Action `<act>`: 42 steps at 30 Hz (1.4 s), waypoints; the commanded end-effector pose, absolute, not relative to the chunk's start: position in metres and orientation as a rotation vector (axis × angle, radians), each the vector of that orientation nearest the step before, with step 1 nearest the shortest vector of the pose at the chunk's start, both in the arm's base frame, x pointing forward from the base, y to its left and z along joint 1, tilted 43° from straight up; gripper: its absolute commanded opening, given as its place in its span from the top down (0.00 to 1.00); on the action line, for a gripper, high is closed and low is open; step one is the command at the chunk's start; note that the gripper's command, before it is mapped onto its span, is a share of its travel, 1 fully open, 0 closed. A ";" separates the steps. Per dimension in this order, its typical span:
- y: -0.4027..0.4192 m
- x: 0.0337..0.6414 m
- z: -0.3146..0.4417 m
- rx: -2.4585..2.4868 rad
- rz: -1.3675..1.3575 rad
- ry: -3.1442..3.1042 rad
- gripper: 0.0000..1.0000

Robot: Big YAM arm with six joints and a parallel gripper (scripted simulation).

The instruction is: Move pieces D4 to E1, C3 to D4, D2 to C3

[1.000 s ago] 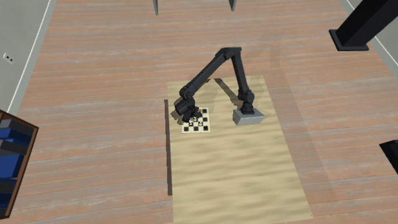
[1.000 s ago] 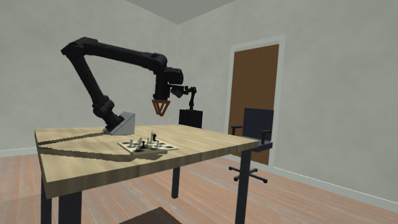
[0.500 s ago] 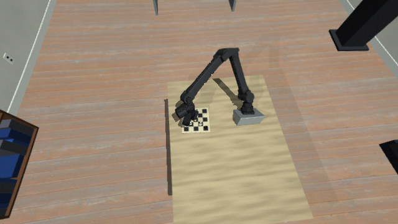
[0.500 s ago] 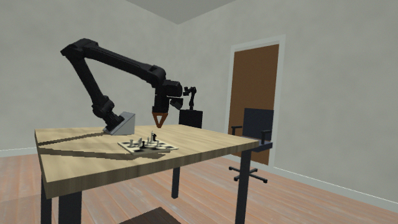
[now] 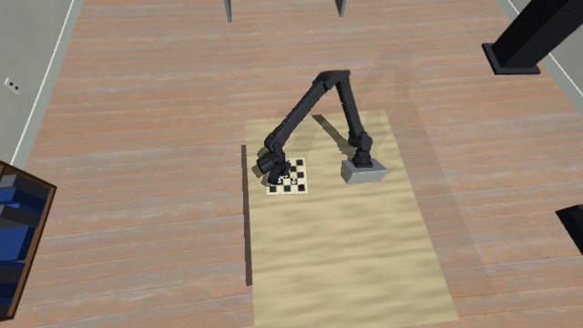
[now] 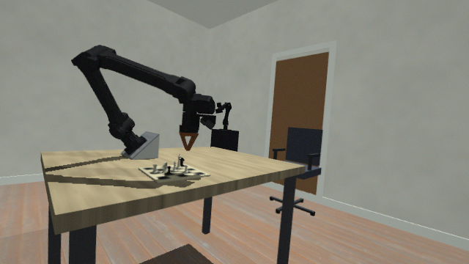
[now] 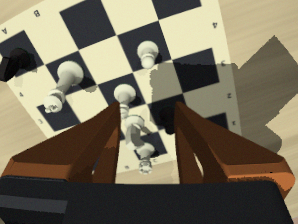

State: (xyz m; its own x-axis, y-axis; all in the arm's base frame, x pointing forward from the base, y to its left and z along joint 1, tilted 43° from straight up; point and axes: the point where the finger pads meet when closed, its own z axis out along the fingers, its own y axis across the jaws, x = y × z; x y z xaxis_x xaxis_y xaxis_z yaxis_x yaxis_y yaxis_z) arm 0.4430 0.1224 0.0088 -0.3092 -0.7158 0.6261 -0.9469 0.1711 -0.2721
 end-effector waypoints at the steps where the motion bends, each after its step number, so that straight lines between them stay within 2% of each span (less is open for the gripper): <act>1: 0.132 0.456 0.018 1.598 0.912 -2.127 0.68; 42: 0.106 0.450 -0.008 1.580 0.901 -2.105 0.68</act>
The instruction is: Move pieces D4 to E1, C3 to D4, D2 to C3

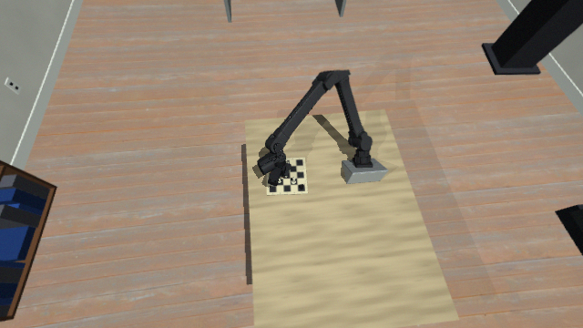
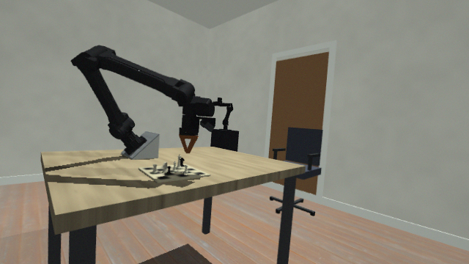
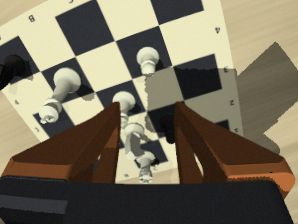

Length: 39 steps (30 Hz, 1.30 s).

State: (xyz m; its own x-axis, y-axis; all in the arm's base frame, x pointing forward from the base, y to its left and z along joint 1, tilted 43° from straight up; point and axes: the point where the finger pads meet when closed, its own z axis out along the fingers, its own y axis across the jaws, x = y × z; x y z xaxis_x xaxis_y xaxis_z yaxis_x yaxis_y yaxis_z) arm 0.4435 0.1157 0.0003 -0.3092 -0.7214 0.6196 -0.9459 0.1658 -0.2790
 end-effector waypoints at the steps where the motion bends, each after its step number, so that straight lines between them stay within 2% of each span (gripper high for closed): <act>1: 0.105 0.449 -0.010 1.580 0.899 -2.101 0.68; 39: 0.085 0.454 -0.031 1.578 0.902 -2.108 0.68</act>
